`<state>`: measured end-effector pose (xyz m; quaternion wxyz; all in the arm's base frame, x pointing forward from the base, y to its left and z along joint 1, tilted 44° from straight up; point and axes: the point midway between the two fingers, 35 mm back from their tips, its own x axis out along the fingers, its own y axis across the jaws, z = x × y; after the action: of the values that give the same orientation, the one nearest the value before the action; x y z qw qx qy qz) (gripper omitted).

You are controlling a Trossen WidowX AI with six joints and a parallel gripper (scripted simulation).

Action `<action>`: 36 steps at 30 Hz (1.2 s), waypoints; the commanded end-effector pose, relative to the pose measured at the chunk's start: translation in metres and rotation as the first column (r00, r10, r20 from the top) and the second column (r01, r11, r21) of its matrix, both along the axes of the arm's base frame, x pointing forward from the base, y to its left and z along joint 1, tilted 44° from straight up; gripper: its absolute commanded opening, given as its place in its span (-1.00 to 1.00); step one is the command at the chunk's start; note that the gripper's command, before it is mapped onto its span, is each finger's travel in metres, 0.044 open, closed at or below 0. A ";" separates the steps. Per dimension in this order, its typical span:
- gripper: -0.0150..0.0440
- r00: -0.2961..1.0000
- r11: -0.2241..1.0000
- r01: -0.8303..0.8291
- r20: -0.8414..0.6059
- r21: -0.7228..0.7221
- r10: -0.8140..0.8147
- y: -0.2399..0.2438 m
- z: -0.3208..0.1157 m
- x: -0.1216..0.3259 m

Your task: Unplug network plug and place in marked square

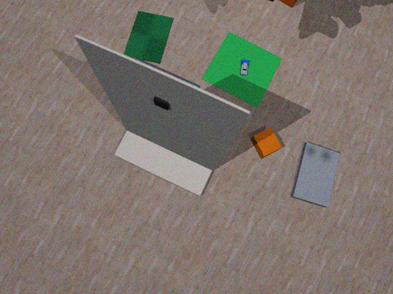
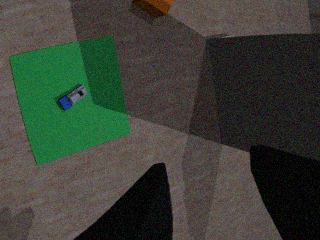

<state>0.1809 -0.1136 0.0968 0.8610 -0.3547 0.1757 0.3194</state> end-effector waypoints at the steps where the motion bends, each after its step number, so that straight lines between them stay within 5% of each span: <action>1: 0.04 1.000 1.000 -0.001 0.009 -0.003 0.001 -0.006 0.008 -0.002; 13: 1.00 1.000 1.000 -0.001 0.009 -0.003 0.001 -0.006 0.008 -0.002; 36: 1.00 1.000 1.000 -0.001 0.009 -0.003 0.001 -0.006 0.008 -0.002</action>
<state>0.1785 -0.1191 0.1046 0.8617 -0.3556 0.1733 0.3177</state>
